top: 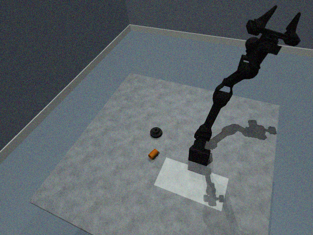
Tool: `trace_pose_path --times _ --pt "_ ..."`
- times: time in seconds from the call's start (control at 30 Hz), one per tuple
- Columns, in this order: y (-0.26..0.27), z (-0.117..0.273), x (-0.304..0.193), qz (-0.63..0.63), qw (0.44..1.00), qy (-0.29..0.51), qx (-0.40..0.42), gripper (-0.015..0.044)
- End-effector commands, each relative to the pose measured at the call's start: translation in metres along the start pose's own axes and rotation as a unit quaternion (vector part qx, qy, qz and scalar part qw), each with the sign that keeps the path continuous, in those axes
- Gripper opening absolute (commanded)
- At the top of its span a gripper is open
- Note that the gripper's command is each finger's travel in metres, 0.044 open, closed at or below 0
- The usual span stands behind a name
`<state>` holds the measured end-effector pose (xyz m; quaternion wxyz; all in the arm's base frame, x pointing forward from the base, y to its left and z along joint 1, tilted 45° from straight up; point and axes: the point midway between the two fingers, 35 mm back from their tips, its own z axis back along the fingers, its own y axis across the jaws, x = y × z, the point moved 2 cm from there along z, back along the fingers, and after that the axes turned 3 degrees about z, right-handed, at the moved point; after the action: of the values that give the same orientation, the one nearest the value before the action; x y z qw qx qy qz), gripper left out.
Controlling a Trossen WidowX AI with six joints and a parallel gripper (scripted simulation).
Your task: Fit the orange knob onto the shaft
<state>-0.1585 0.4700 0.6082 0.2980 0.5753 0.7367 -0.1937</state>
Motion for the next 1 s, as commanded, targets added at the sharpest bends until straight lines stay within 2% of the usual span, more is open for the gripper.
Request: trace_pose_path --times 0.0,0.1,0.23,0.43,0.7,0.97 --pt "0.003 0.0 0.005 0.011 1.0 -0.007 0.003 0.0426" --pt "0.049 0.012 0.063 0.141 0.985 -0.099 0.034 0.044" --pt "0.083 0.027 0.102 0.233 0.956 -0.17 0.047 0.044" --pt "0.158 0.073 0.168 0.396 0.863 -0.312 0.043 0.044" --pt "0.259 0.17 0.234 0.551 0.669 -0.499 -0.023 0.044" --pt "0.336 0.295 0.268 0.606 0.436 -0.646 -0.158 0.044"
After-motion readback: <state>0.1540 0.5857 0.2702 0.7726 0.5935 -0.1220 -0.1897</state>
